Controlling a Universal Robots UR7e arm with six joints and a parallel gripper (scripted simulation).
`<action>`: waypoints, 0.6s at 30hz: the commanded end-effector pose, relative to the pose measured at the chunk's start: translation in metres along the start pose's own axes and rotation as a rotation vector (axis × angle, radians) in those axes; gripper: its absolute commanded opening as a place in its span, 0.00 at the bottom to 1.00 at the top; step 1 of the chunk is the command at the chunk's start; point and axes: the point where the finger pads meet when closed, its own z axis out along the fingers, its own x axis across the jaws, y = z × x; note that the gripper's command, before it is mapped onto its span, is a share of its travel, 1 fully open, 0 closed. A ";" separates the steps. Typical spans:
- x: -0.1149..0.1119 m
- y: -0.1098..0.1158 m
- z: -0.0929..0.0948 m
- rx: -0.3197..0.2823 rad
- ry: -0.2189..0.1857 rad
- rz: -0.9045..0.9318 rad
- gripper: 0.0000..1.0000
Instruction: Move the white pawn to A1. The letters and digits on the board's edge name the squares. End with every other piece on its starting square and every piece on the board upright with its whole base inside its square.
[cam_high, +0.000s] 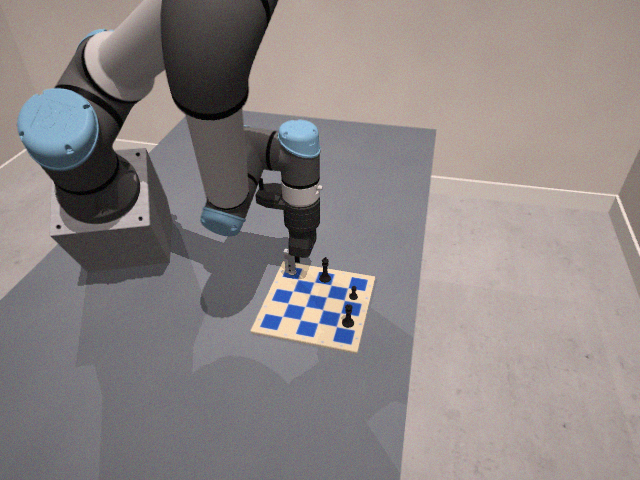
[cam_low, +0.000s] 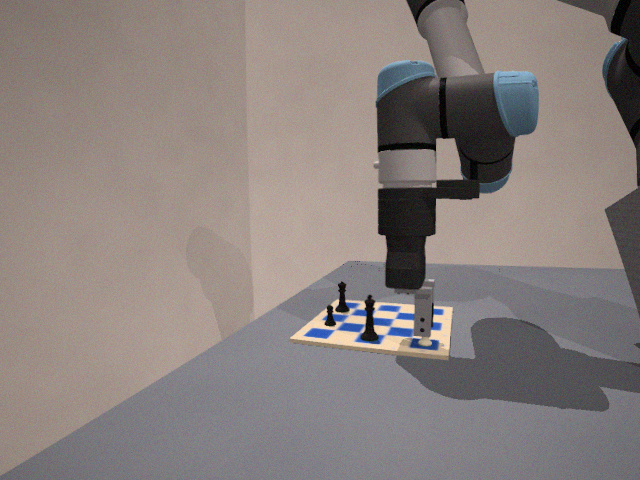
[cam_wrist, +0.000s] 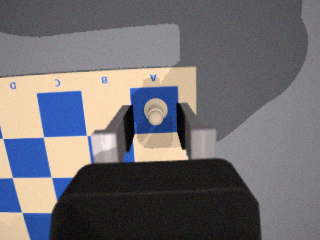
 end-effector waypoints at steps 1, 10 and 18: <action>0.001 -0.002 -0.023 0.001 0.000 -0.002 0.68; 0.001 -0.002 -0.051 0.001 0.000 -0.002 0.68; 0.001 -0.002 -0.074 0.001 0.000 -0.002 0.68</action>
